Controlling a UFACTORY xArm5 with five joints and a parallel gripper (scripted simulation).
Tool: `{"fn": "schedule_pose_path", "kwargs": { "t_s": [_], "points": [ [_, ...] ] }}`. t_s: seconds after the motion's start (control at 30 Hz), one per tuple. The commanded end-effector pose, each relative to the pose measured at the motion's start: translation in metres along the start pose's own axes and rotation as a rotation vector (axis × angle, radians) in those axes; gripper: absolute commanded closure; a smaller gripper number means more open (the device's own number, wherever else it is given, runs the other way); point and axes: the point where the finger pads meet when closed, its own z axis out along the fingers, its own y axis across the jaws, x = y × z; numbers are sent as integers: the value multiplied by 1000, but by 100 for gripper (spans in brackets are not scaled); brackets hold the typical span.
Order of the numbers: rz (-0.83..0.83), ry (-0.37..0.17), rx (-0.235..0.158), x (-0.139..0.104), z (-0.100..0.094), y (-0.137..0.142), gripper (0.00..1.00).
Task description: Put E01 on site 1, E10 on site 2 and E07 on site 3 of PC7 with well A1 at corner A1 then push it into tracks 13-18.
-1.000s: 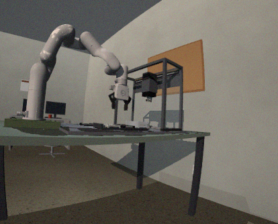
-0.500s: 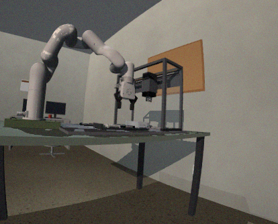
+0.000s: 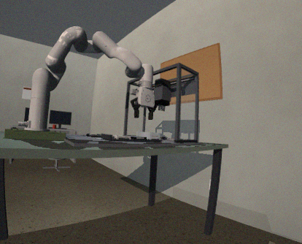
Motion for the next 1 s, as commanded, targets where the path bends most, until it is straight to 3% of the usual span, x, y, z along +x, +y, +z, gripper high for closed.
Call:
{"fn": "schedule_pose_path", "kwargs": {
  "t_s": [0.0,0.53,0.97],
  "points": [
    [0,16,-10,-17,-1,2,0],
    [0,16,-10,-17,-1,2,0],
    [0,16,-10,-17,17,2,0]
  ]
}}
